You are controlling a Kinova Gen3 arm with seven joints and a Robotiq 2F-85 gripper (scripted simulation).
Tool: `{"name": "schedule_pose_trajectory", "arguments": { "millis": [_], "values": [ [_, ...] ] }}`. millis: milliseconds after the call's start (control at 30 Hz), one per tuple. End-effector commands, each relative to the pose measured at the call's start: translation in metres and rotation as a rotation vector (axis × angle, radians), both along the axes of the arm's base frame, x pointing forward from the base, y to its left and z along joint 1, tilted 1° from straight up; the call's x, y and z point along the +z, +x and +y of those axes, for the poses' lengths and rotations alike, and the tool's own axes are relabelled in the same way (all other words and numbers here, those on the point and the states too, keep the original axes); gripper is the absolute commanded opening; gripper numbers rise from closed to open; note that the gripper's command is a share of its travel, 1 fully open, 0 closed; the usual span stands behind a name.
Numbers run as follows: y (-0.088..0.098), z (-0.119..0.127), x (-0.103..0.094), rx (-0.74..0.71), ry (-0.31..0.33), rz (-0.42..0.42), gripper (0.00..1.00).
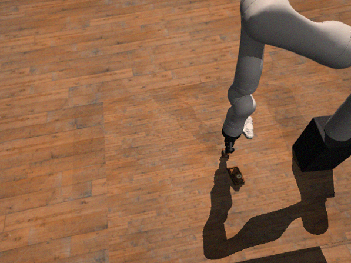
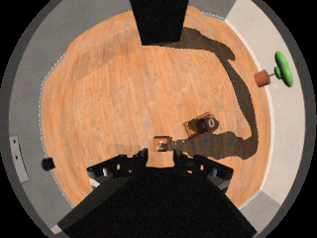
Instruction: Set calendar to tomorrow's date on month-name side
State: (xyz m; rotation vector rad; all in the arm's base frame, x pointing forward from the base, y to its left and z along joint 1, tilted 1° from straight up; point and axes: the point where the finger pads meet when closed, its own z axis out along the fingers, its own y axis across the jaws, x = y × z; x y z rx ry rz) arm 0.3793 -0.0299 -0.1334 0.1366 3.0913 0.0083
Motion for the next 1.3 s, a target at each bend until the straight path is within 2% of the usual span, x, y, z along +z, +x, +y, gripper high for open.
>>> {"name": "schedule_pose_trajectory", "arguments": {
  "millis": [0, 600, 1267],
  "values": [
    [-0.0021, 0.0014, -0.0011, 0.003, 0.0, -0.005, 0.48],
    [-0.0044, 0.0038, -0.0058, -0.001, -0.003, -0.111, 0.48],
    [-0.0045, 0.0006, -0.0001, 0.001, -0.021, -0.224, 0.48]
  ]
}}
